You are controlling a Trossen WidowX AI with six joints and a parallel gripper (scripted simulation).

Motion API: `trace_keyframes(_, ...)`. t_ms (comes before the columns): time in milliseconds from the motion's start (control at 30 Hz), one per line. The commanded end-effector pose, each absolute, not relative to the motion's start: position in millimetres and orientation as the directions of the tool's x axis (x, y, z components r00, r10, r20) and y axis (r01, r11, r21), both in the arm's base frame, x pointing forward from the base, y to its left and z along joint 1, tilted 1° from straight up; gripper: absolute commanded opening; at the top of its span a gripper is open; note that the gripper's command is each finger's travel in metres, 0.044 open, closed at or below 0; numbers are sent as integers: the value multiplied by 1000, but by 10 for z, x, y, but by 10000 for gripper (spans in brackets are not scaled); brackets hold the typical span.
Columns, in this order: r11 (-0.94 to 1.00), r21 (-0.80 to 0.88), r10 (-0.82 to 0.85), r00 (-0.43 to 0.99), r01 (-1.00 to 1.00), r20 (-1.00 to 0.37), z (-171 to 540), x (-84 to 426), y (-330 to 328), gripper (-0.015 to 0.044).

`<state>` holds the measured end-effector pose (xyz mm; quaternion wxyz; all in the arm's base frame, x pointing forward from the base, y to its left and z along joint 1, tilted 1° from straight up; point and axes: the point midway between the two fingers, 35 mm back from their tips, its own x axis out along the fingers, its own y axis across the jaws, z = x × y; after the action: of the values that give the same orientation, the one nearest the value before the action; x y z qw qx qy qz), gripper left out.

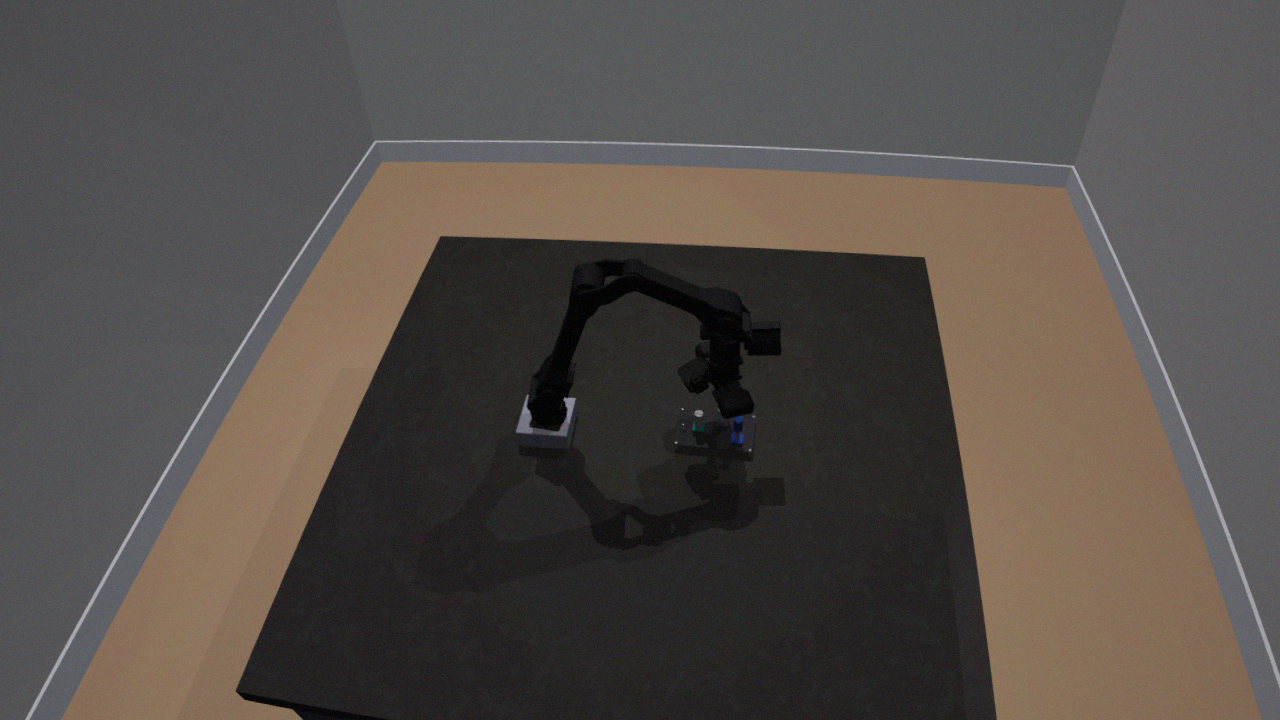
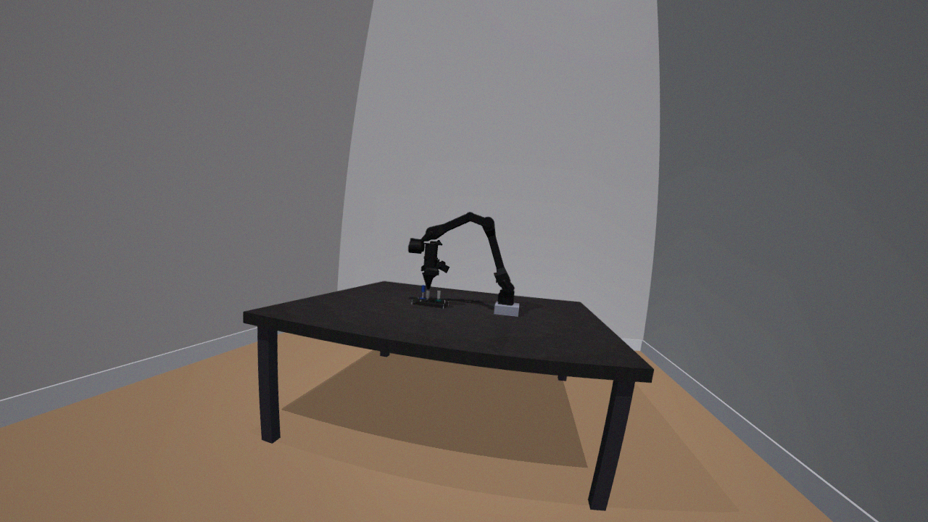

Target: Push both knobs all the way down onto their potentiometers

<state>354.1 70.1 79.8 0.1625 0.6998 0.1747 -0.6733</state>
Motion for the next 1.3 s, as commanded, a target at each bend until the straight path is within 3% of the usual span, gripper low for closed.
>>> trace_keyframes(0,-886,-8,26,32,464,-999,790,3541,702,158)
trace_keyframes(133,-886,-8,25,31,463,-999,820,3471,680,263)
trace_keyframes(367,-887,-8,22,25,461,-999,1007,2685,461,440)
trace_keyframes(567,-888,-8,20,21,460,-1000,976,2065,318,440)
trace_keyframes(1267,-888,-8,20,20,460,-1000,973,2047,314,440)
